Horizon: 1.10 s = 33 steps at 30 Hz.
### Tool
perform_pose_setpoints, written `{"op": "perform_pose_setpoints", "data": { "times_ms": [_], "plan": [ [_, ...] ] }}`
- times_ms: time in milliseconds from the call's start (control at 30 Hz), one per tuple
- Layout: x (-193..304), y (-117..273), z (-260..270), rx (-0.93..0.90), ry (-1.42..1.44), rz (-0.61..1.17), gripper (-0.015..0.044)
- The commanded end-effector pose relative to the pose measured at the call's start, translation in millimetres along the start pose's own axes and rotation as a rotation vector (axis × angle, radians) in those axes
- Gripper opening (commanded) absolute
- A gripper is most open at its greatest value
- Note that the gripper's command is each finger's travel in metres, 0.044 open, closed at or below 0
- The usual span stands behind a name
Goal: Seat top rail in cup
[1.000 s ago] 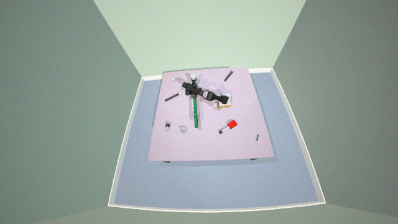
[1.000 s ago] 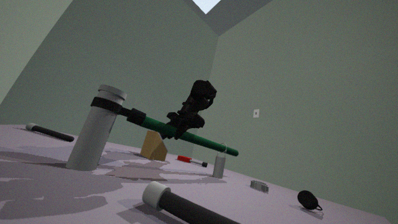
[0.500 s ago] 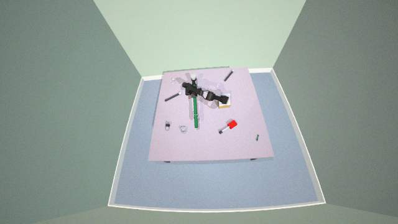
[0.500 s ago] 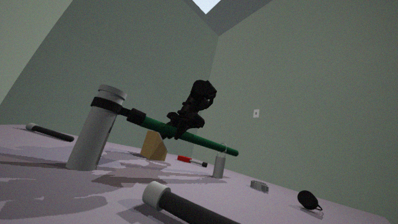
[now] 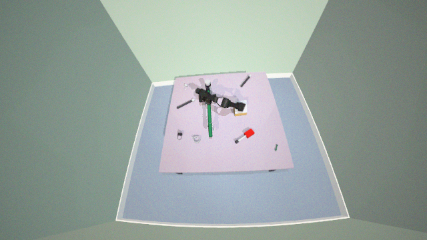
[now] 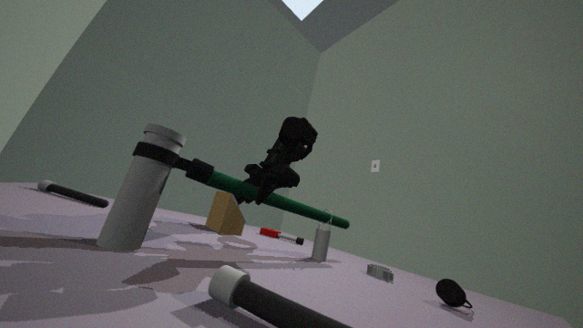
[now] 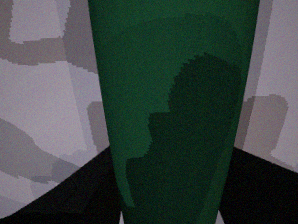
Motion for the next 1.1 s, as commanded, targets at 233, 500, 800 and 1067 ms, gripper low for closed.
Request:
{"op": "perform_pose_setpoints", "data": {
  "times_ms": [233, 500, 800, 1067],
  "plan": [
    [2, 0, 0, 0.000, 0.000, 0.001, 0.0000],
    [7, 2, 2, 0.000, 0.000, 0.001, 0.0000],
    [12, 5, 3, 0.000, 0.000, 0.002, 0.0000],
    [15, 9, 4, 0.000, 0.000, 0.002, 0.0000]
  ]
}}
Point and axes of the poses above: the point midway between the two fingers, 35 mm back from their tips, its own y axis back along the fingers, its own z axis across the jaws, x = y × z, the point moved 6 cm from there along y, back along the fingers, and after that the axes turned 15 degrees about y, right-handed, at the moved point
